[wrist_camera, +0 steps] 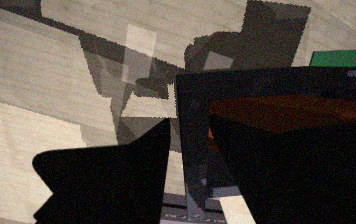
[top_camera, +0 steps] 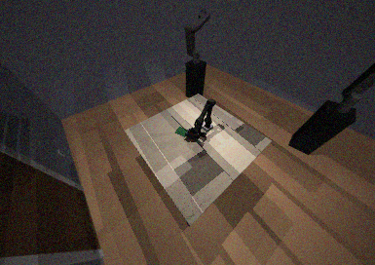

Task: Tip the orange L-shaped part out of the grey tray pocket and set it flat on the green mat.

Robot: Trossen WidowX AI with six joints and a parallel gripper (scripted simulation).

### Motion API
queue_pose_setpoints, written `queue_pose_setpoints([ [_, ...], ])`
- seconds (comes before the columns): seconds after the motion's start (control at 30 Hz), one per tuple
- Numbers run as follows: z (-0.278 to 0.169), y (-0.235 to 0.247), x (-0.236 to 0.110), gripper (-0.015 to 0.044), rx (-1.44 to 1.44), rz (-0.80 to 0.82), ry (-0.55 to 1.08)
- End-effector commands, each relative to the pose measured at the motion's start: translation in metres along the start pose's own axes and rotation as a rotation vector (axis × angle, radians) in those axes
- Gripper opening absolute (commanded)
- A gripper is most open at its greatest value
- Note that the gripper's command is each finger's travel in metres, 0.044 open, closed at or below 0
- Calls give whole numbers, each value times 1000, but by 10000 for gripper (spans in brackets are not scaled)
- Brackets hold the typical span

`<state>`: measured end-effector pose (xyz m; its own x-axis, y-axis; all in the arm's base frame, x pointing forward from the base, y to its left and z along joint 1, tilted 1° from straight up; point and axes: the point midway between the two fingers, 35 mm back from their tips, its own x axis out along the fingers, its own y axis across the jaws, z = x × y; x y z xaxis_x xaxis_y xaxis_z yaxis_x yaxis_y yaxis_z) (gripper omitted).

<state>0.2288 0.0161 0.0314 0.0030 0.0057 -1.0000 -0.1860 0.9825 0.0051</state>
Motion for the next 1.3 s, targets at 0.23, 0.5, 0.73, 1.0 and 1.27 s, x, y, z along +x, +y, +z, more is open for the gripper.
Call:
queue_pose_setpoints([
  [0.23,0,1,-2,180,1,0,1],
  [0.5,-1,12,-12,180,6,-1,6],
  [0.73,2,10,-25,180,6,-1,5],
  [1.0,0,0,-107,180,6,-2,5],
  [1.27,0,0,-109,180,6,-2,6],
])
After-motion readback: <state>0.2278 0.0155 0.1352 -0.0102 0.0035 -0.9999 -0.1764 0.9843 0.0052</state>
